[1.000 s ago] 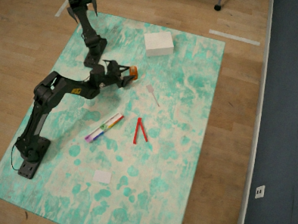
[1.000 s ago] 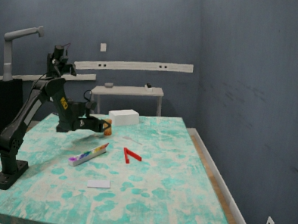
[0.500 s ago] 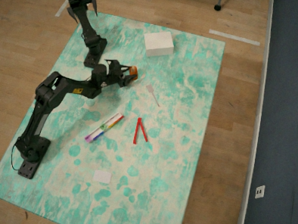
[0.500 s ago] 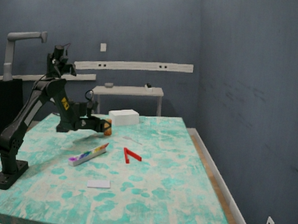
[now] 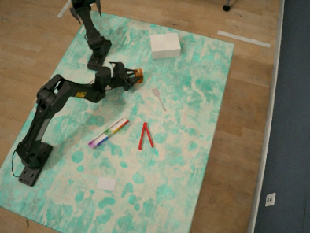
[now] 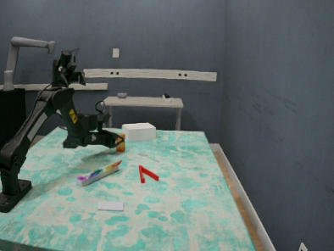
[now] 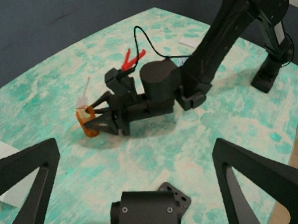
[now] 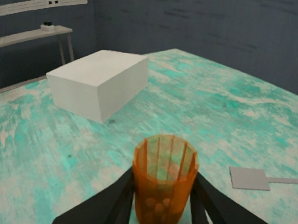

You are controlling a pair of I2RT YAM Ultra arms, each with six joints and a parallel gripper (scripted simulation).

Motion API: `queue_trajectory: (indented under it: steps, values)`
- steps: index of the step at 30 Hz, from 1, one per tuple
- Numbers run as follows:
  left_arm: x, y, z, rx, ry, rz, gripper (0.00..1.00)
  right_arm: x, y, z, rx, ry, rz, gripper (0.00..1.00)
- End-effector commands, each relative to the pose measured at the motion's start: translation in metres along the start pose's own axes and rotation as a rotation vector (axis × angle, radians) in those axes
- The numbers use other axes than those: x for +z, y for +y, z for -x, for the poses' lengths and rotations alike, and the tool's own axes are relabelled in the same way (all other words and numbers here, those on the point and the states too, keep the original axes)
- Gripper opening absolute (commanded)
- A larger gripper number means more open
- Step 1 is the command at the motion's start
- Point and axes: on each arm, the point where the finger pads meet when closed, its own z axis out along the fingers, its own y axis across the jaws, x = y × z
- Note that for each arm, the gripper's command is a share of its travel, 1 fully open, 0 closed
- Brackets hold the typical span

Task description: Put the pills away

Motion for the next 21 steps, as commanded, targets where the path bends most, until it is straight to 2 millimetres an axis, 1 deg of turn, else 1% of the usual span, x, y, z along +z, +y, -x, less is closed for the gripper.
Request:
queue_trajectory:
  steps: [1,4,7,8,11,12,13,15,20,21]
  values:
    - [0.002,0.000,0.006,0.005,0.002,0.002,1.00,0.001,0.000,0.024,0.012,-0.047,0.003,0.40]
    - [0.002,0.000,0.006,0.005,0.002,0.002,1.00,0.000,0.001,0.025,0.014,-0.052,0.003,0.36]
    - [0.002,0.000,0.006,0.005,0.002,0.002,1.00,0.000,0.001,0.024,0.013,-0.050,0.003,0.02]
    - [0.002,0.000,0.006,0.005,0.002,0.002,1.00,0.000,0.001,0.023,0.012,-0.047,0.003,0.00]
    - [0.002,0.000,0.006,0.005,0.002,0.002,1.00,-0.001,0.001,0.022,0.005,-0.028,0.001,0.34]
    - [0.002,0.000,0.006,0.005,0.002,0.002,1.00,-0.002,0.001,0.026,0.005,-0.028,0.001,0.36]
    - [0.002,0.000,0.006,0.005,0.002,0.002,1.00,-0.003,0.000,0.032,0.005,-0.028,0.001,0.36]
    - [0.002,0.000,0.006,0.005,0.002,0.002,1.00,-0.003,0.000,0.032,0.005,-0.028,0.001,0.36]
    - [0.002,0.000,0.006,0.005,0.002,0.002,1.00,-0.009,0.001,0.064,0.012,-0.049,0.003,0.36]
    - [0.002,0.000,0.006,0.005,0.002,0.002,1.00,-0.011,-0.001,0.061,0.011,-0.046,0.002,0.36]
